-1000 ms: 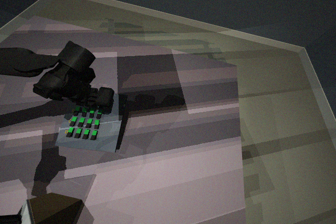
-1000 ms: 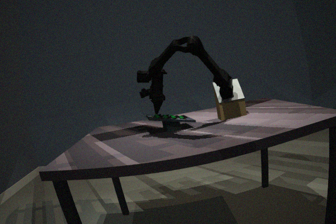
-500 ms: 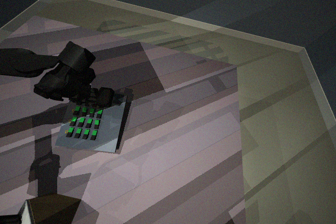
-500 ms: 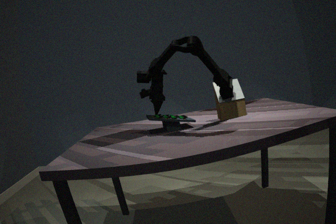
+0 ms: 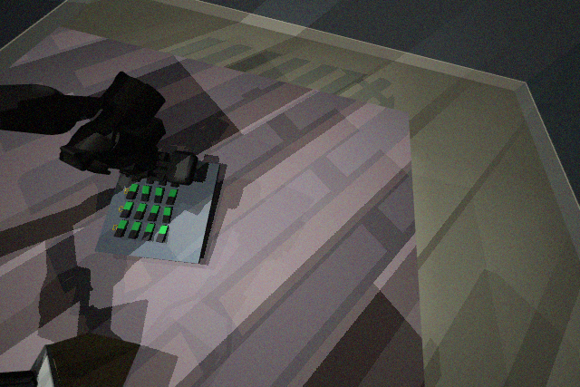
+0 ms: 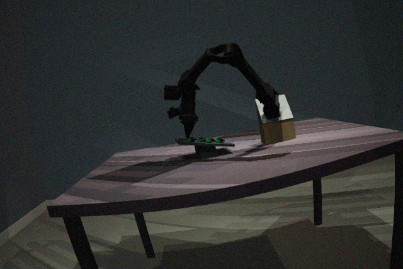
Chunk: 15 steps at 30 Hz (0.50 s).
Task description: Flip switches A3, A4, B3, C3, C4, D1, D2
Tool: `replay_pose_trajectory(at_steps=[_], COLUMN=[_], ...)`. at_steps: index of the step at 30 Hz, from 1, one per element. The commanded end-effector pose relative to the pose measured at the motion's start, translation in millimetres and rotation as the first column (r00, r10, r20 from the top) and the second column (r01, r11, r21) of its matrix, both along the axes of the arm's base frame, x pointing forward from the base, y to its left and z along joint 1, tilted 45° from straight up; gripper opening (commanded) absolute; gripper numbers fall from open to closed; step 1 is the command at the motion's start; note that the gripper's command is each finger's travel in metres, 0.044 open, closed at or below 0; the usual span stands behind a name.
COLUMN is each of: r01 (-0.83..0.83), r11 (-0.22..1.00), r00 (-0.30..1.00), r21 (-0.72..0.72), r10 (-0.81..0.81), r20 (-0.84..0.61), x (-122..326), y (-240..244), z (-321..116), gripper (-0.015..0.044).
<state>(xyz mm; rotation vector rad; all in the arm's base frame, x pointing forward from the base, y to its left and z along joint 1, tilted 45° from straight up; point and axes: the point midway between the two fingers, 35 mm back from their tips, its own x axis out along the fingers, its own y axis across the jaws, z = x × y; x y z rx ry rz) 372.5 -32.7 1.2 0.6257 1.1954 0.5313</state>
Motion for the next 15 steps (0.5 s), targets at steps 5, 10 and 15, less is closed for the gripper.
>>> replay_pose_trajectory(at_steps=[5,10,15], r01=[0.0,0.0,0.014], r11=[1.0,1.0,1.0], r00=[1.0,1.0,1.0], r21=[0.004,0.004,0.002], r10=[0.0,0.0,-0.014], r20=[-0.001,-0.001,0.011], x=[0.4,0.6,-14.9], y=[2.0,2.4,-33.0], z=[-0.8,-1.3,31.8], gripper=[0.0,0.0,0.0])
